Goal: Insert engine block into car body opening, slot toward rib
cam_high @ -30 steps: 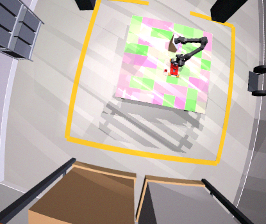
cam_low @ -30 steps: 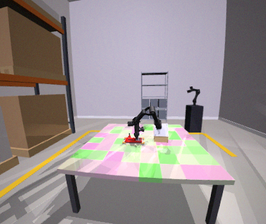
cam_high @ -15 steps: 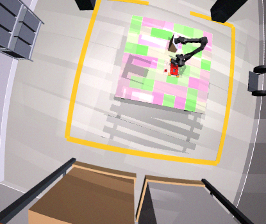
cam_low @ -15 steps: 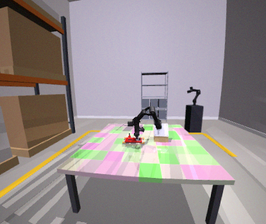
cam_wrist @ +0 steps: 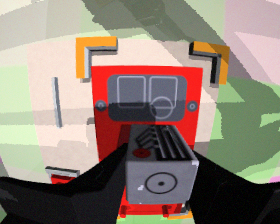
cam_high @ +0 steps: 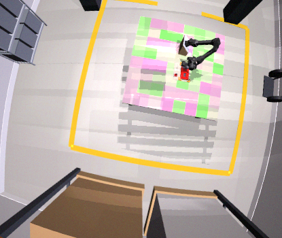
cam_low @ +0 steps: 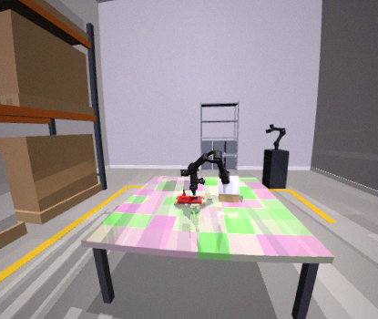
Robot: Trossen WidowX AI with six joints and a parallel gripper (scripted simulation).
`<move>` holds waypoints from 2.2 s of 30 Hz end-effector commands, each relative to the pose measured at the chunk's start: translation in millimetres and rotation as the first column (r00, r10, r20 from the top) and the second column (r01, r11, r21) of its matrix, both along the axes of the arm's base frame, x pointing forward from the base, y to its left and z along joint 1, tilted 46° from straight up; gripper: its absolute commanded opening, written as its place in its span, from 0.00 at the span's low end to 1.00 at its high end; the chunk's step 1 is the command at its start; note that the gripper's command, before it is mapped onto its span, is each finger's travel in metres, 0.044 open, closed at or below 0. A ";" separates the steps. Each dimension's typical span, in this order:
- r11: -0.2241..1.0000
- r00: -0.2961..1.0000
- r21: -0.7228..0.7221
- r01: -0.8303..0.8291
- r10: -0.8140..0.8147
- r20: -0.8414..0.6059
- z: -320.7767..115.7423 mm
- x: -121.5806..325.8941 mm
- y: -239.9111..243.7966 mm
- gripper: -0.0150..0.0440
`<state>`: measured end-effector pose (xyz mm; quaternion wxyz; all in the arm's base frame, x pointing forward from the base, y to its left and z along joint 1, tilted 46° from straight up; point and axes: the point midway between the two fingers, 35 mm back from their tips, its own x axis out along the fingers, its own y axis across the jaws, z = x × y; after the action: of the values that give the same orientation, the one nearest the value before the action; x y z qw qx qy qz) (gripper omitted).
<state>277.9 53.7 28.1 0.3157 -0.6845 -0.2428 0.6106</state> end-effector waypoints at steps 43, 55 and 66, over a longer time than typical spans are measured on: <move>0.990 0.977 -0.068 -0.124 0.134 0.164 65.7 -18.0 -59.4 0.25; 0.917 0.830 -0.192 -0.348 0.397 0.393 60.6 -16.5 -54.3 0.25; 0.802 0.598 -0.341 -0.491 0.595 0.537 57.9 -15.8 -51.6 0.25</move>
<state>261.8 0.8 86.3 -0.0155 -0.7615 -0.4649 0.4514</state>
